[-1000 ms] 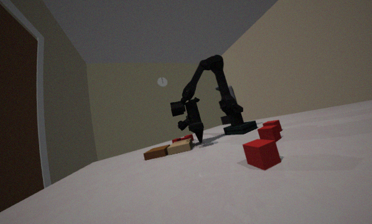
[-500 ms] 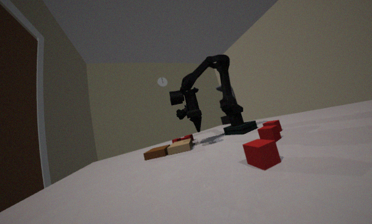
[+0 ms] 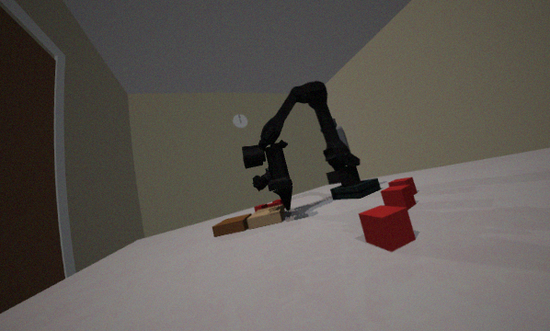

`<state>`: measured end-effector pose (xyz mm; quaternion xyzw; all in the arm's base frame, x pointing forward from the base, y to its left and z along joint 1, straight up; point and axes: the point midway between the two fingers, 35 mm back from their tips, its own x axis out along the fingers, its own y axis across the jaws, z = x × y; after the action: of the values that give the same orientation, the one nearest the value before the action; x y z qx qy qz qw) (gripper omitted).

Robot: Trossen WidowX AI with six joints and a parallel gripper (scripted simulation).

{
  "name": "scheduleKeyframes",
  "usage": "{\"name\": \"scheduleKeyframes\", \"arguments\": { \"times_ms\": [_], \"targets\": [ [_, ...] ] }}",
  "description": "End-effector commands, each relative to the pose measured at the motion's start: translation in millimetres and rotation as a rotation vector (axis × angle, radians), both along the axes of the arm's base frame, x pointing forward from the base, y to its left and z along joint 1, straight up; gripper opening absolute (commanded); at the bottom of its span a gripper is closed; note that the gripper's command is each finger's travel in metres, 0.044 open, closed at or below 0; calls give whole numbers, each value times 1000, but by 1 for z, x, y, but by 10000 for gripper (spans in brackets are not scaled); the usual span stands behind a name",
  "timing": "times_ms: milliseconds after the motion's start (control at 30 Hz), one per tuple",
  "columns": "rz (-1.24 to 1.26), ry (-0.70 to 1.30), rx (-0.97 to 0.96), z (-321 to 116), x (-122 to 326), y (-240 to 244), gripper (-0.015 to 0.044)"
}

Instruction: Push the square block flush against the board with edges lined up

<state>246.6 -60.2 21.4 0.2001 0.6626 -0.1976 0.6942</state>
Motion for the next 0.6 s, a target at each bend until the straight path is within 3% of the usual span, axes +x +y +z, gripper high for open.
{"name": "scheduleKeyframes", "arguments": {
  "times_ms": [0, 567],
  "targets": [
    [-3, 15, 4, -16, -5, 2, 0],
    [-3, 13, 3, -13, 14, -9, 0]
  ]
}}
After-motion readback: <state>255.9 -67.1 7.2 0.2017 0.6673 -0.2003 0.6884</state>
